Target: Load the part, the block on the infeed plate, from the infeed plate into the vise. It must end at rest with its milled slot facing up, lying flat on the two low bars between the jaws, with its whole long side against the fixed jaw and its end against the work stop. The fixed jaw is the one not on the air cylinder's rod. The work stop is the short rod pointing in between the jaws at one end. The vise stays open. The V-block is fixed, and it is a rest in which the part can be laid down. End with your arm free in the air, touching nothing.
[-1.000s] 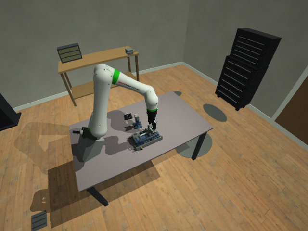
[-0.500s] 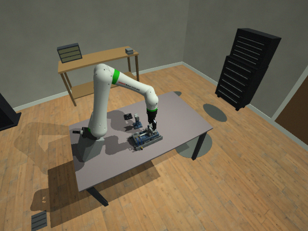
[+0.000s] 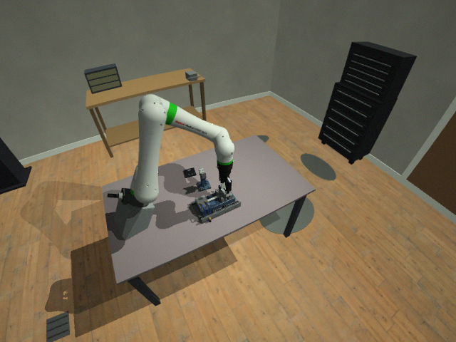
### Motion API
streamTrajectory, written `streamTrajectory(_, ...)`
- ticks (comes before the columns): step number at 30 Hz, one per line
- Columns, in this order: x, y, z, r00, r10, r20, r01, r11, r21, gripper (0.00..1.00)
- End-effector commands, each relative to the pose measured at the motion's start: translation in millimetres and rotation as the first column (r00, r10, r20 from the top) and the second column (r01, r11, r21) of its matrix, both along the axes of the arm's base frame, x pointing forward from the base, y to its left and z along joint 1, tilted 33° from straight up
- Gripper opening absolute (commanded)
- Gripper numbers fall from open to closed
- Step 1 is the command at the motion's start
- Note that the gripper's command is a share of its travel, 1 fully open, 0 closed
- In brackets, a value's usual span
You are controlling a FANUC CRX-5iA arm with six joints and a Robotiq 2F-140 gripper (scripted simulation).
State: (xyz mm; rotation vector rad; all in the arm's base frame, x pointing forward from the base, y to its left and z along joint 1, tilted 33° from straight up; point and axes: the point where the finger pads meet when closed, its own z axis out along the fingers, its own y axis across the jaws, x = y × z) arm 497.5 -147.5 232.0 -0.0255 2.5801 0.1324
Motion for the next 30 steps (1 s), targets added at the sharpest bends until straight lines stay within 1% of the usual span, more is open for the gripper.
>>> streamTrajectory(1, 0.2, -0.1, 0.0, 1.000, 0.000, 0.000, 0.000, 1.000, 0.000, 0.00)
streamTrajectory(30, 4.1, 0.6, -6.2, 1.000, 0.000, 0.000, 0.000, 1.000, 0.000, 0.00)
